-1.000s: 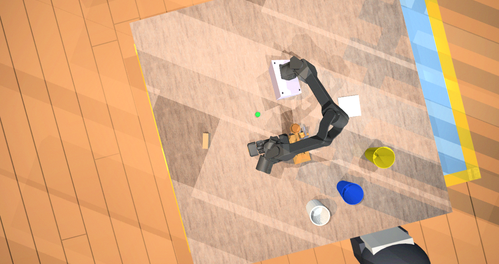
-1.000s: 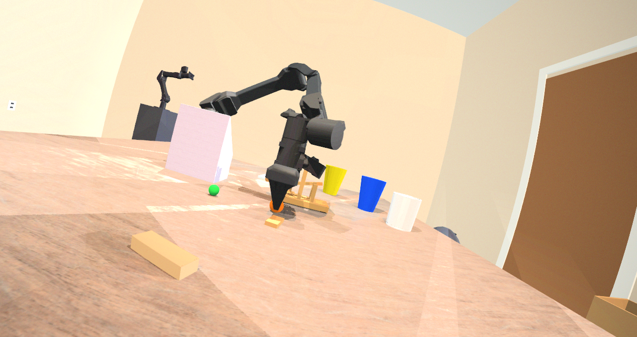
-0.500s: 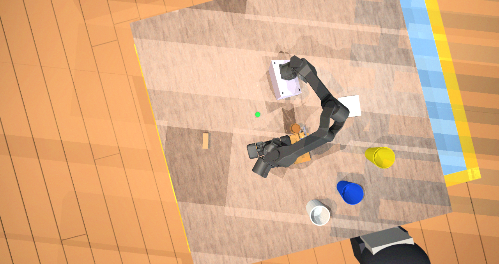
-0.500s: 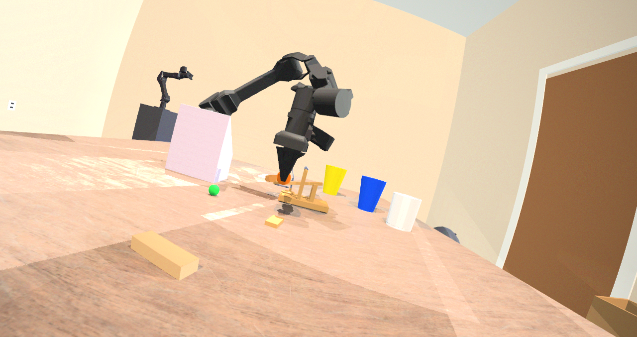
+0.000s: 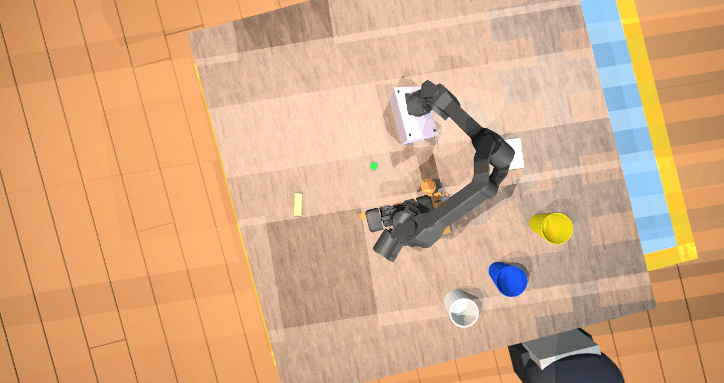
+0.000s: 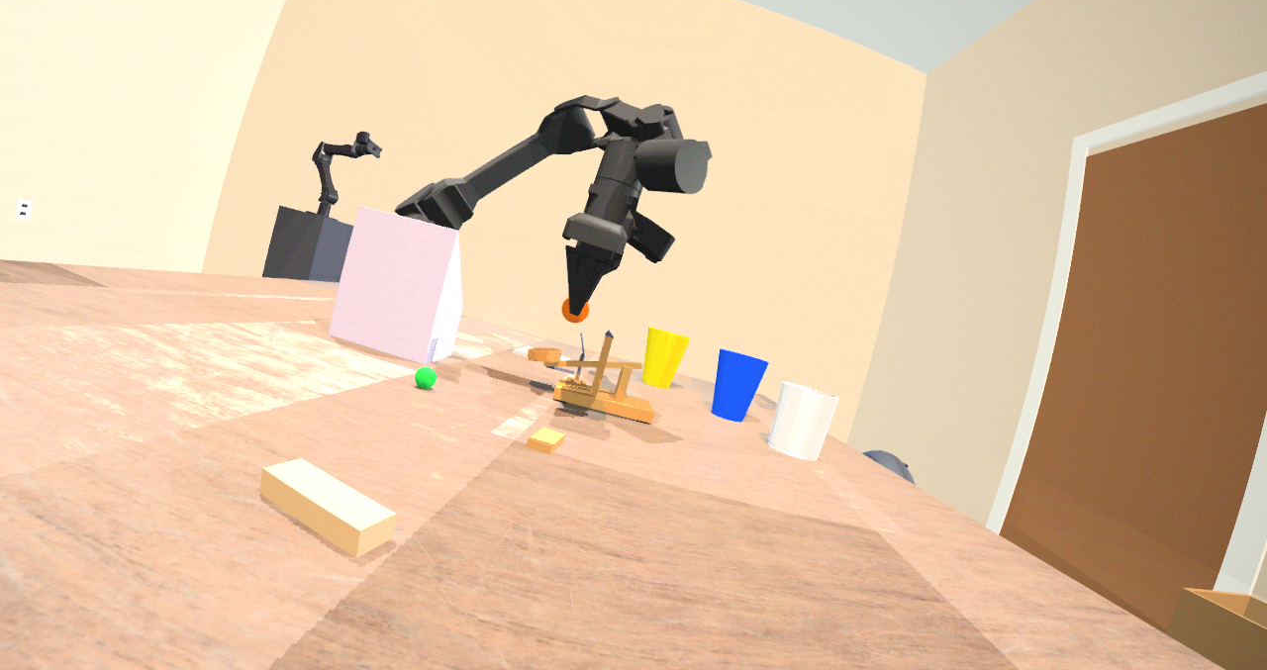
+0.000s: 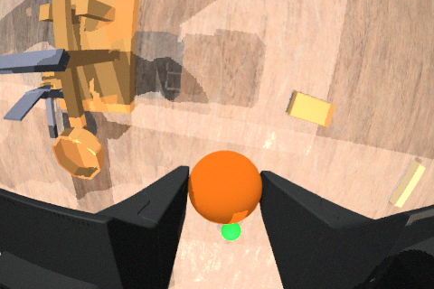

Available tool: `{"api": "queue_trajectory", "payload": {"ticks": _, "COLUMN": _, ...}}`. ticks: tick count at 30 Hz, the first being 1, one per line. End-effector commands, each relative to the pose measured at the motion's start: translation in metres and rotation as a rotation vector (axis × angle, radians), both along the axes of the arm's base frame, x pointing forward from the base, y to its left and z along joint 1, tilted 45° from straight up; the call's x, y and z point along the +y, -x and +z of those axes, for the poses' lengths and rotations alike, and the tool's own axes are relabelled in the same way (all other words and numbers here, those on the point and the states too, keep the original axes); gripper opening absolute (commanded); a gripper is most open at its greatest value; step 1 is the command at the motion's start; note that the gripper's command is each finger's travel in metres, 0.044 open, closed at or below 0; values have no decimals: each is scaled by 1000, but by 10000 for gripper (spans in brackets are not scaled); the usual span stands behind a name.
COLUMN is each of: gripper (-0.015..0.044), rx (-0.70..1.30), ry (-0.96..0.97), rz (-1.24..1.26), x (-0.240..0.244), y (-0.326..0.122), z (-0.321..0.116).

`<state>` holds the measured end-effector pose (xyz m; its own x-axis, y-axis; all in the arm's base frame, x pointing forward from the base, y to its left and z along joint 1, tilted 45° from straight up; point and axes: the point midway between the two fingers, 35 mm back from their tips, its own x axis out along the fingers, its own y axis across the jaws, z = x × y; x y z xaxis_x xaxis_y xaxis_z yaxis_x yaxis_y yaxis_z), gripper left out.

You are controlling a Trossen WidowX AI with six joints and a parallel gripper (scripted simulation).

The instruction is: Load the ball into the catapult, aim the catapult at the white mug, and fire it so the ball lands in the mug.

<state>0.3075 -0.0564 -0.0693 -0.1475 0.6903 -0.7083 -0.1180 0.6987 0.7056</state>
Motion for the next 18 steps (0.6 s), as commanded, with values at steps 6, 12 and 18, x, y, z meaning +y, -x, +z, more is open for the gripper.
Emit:
{"api": "queue_trajectory", "payload": {"ticks": 6, "gripper": 0, "rx": 94, "ry": 14, "rz": 103, "x": 52, "y": 18, "z": 31}}
{"api": "queue_trajectory", "payload": {"ticks": 12, "gripper": 0, "rx": 164, "ry": 29, "rz": 175, "x": 85, "y": 37, "z": 50}}
{"api": "queue_trajectory", "payload": {"ticks": 18, "gripper": 0, "rx": 203, "ry": 42, "rz": 216, "x": 103, "y": 49, "z": 62}}
